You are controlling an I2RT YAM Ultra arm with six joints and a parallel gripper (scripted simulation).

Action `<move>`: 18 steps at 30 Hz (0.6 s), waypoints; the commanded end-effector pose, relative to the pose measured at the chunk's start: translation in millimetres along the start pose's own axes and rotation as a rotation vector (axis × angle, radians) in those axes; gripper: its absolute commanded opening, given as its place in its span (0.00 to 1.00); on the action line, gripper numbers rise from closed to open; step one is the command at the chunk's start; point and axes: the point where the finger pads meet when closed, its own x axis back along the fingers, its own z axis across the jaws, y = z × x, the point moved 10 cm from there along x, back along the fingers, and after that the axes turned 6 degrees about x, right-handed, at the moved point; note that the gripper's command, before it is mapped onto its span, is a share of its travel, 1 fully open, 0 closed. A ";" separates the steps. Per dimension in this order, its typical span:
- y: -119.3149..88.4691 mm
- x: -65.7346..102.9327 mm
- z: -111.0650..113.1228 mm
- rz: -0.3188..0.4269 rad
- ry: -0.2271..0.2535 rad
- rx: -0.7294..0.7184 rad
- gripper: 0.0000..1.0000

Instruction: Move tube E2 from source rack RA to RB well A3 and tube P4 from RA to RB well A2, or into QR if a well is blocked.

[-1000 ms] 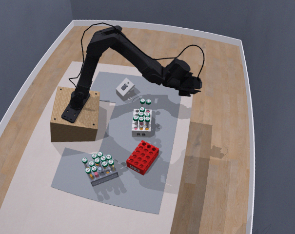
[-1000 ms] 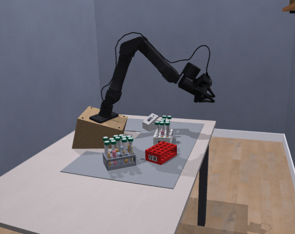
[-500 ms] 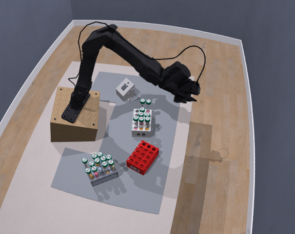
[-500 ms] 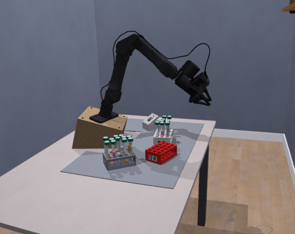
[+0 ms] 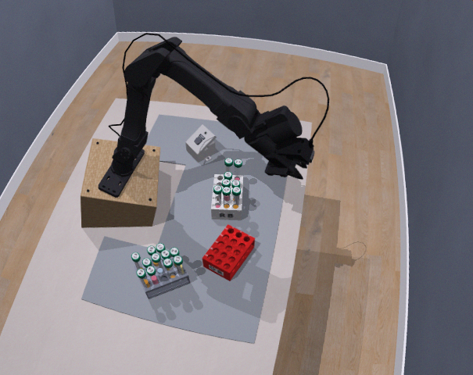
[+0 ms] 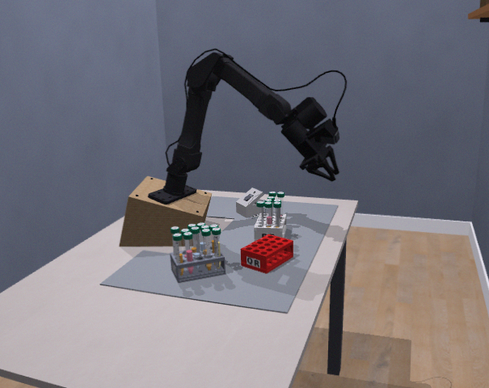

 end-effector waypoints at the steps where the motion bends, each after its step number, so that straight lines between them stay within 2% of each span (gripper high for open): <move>1: 10.1 18.8 -1.3 0.009 -0.040 0.031 0.30; 2: 8.7 21.3 -4.2 0.013 -0.023 0.032 0.30; 3: 0.9 20.7 -10.7 0.032 -0.029 0.024 0.30; 5: 9.5 28.4 -11.6 0.049 -0.094 0.035 0.30; 9: 5.6 35.8 -21.5 0.054 -0.079 0.035 0.30; 11: 4.7 36.0 -28.1 0.108 -0.149 0.032 0.30; 13: 3.4 46.2 -32.7 0.095 -0.144 0.038 0.30; 14: -7.5 44.8 -38.5 0.124 -0.135 0.025 0.30; 17: -7.3 44.9 -38.4 0.123 -0.135 0.026 0.30; 18: 2.5 50.8 -37.2 0.118 -0.171 0.038 0.30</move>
